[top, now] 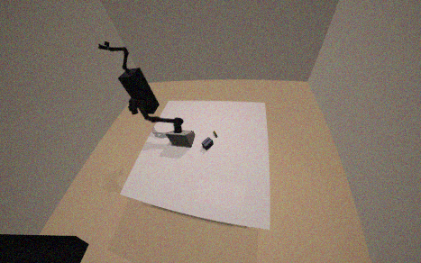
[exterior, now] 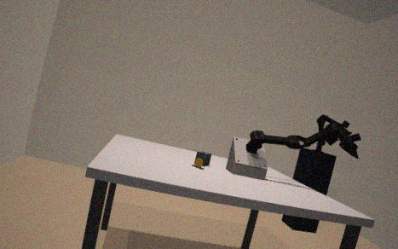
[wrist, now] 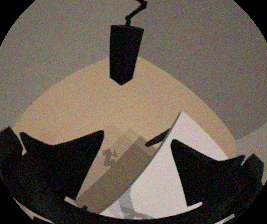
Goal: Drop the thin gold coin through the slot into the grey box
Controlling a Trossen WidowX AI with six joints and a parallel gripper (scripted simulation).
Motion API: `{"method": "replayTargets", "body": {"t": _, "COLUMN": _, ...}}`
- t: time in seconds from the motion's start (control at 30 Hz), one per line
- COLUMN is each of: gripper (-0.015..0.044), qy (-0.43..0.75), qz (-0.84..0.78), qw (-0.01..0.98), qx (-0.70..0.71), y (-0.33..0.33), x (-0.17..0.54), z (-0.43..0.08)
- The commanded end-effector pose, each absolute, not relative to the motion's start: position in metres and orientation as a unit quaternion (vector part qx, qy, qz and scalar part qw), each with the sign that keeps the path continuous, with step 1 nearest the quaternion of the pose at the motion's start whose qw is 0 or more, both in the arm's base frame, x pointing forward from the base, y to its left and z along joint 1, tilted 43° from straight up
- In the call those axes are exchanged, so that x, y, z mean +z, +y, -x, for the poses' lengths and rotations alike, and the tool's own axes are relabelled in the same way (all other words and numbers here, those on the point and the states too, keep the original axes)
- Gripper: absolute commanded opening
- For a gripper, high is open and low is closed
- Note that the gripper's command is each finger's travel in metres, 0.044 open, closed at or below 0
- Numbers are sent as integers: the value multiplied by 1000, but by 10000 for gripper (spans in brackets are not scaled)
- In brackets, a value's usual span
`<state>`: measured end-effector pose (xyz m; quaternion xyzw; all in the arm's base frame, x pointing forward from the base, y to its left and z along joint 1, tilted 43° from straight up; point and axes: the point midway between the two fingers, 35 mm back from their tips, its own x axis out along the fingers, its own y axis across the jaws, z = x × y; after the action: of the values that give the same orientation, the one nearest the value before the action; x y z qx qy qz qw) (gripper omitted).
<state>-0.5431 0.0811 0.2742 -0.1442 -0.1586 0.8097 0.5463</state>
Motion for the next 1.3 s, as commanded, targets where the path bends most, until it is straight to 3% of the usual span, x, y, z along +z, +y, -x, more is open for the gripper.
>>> {"method": "replayTargets", "body": {"t": 0.0, "gripper": 374, "qy": -156, "qz": 141, "qw": 546, "qx": 811, "y": 82, "x": 276, "z": 543}}
{"method": "replayTargets", "body": {"t": 0.27, "gripper": 164, "qy": -87, "qz": 33, "qw": 547, "qx": 832, "y": 99, "x": 373, "z": 511}}
{"method": "replayTargets", "body": {"t": 0.63, "gripper": 161, "qy": -51, "qz": -103, "qw": 549, "qx": 828, "y": 113, "x": 512, "z": 418}}
{"method": "replayTargets", "body": {"t": 1.07, "gripper": 161, "qy": -27, "qz": -269, "qw": 546, "qx": 793, "y": 121, "x": 611, "z": 299}}
{"method": "replayTargets", "body": {"t": 1.27, "gripper": 161, "qy": -1, "qz": -350, "qw": 562, "qx": 749, "y": 122, "x": 650, "z": 206}}
